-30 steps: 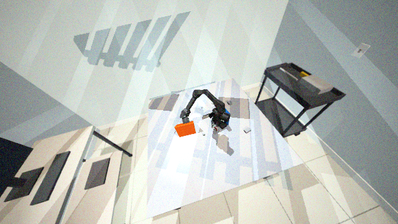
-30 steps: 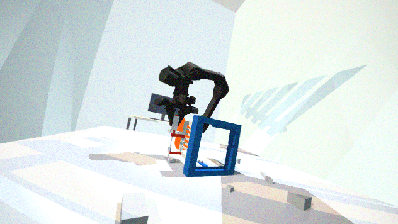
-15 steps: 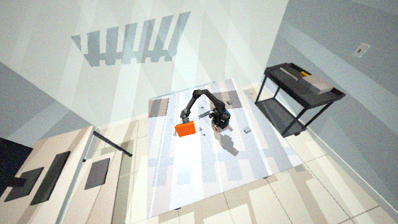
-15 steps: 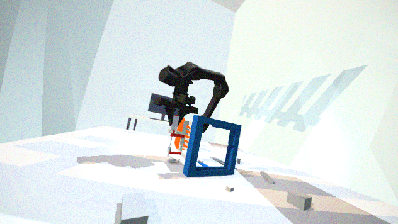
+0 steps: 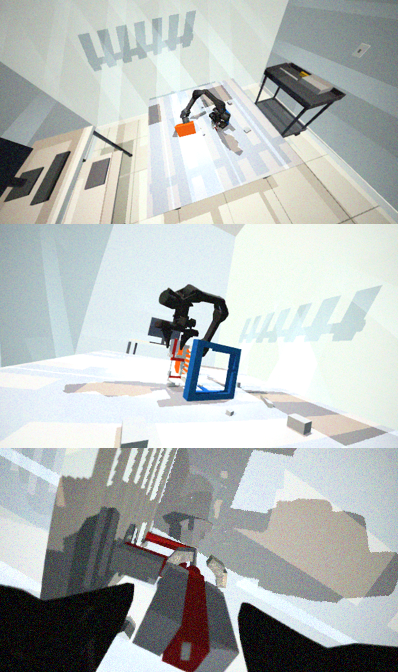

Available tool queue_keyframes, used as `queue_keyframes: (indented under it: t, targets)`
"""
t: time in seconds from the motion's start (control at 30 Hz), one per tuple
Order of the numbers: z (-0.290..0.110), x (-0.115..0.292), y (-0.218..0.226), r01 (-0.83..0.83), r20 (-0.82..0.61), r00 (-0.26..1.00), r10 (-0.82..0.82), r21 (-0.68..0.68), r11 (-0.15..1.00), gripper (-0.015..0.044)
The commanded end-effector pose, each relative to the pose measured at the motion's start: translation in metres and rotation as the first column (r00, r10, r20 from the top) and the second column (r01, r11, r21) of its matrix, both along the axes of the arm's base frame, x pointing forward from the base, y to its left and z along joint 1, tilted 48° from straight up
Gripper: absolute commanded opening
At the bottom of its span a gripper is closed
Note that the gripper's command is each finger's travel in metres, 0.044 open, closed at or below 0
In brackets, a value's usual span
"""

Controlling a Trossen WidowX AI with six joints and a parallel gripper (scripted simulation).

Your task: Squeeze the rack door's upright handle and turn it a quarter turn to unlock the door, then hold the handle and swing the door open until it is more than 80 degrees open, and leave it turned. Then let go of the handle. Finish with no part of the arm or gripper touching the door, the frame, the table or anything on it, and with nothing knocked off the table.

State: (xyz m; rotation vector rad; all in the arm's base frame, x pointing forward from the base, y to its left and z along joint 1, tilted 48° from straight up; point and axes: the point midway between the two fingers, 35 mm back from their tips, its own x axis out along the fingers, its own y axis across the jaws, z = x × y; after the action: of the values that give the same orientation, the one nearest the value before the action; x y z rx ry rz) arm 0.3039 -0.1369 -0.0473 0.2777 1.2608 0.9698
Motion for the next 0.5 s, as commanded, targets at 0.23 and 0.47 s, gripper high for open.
queue_keyframes:
  t: [0.23, 0.47]
  targets:
    - [0.009, 0.001, -0.013, -0.001, 0.004, 1.0, 0.001, -0.008, 1.0, 0.0293]
    - [0.014, 0.001, -0.02, -0.001, 0.003, 1.0, 0.001, -0.008, 1.0, 0.0293]
